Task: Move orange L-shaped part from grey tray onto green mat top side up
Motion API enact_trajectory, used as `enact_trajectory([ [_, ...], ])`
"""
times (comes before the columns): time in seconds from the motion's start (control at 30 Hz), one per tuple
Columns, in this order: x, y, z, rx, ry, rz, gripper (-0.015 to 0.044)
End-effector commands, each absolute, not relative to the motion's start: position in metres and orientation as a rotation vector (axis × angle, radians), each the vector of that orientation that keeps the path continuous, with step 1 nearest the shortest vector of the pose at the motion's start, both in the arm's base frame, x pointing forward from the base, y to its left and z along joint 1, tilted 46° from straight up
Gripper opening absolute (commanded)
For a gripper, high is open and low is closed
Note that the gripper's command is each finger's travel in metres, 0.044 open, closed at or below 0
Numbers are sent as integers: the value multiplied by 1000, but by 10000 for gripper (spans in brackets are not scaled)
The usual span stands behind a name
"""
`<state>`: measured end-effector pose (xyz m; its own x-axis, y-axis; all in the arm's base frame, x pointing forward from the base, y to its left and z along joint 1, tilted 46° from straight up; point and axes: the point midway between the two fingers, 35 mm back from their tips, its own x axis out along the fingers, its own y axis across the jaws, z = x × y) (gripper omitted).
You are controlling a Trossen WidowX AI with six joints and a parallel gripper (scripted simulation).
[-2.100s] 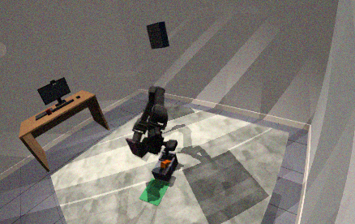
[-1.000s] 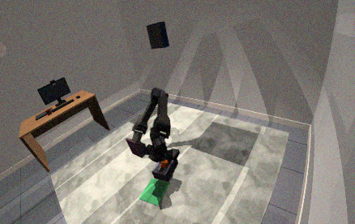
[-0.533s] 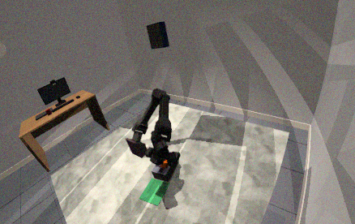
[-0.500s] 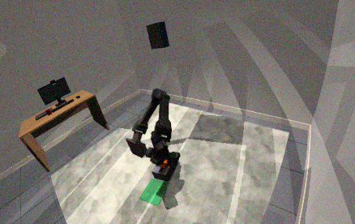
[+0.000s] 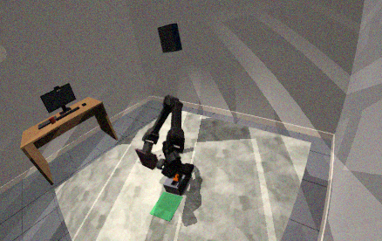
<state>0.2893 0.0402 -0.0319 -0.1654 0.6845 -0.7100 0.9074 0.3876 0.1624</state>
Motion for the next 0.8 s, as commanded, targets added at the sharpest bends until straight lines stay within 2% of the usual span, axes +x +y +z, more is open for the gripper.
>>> enact_trajectory([
  [0.0, 290, 40, -32, 1366, 1922, -389, 75],
  [0.1, 290, 40, -32, 1366, 1922, -389, 0],
  [0.77, 292, 24, -16, 1371, 1925, -393, 0],
])
